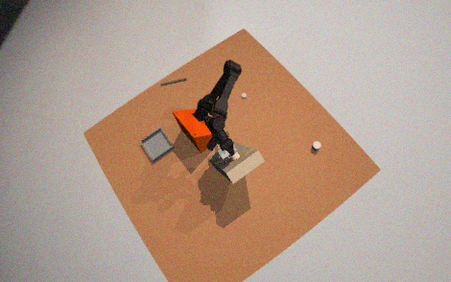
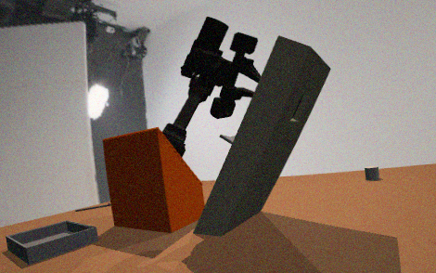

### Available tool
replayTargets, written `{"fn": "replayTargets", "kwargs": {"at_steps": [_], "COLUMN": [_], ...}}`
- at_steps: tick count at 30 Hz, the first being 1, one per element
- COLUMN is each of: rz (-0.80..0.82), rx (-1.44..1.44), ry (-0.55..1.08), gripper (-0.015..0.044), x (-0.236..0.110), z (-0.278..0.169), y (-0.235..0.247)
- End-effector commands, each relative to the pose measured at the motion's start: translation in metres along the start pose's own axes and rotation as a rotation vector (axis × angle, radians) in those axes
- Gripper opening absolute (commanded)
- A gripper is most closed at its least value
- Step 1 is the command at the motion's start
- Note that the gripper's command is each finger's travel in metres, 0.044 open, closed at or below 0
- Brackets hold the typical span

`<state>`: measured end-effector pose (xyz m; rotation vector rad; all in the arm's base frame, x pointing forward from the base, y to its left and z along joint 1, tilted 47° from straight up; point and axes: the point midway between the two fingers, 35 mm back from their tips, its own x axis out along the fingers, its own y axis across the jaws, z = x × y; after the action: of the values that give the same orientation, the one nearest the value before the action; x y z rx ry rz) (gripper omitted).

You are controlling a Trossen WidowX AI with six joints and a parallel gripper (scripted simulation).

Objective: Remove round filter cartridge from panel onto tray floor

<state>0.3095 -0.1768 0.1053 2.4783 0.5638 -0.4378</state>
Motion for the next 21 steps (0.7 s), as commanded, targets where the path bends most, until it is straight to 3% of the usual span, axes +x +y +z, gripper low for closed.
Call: {"fn": "replayTargets", "kwargs": {"at_steps": [1, 7, 21], "rz": [0.006, 0.008, 0.008], "rx": [-0.004, -0.006, -0.006], "ry": [-0.015, -0.008, -0.008], "gripper": [0.0, 0.0, 0.0], "x": [-0.018, -0.043, -0.039], "z": [0.002, -0.002, 0.002], "y": [0.001, -0.001, -0.032]}}
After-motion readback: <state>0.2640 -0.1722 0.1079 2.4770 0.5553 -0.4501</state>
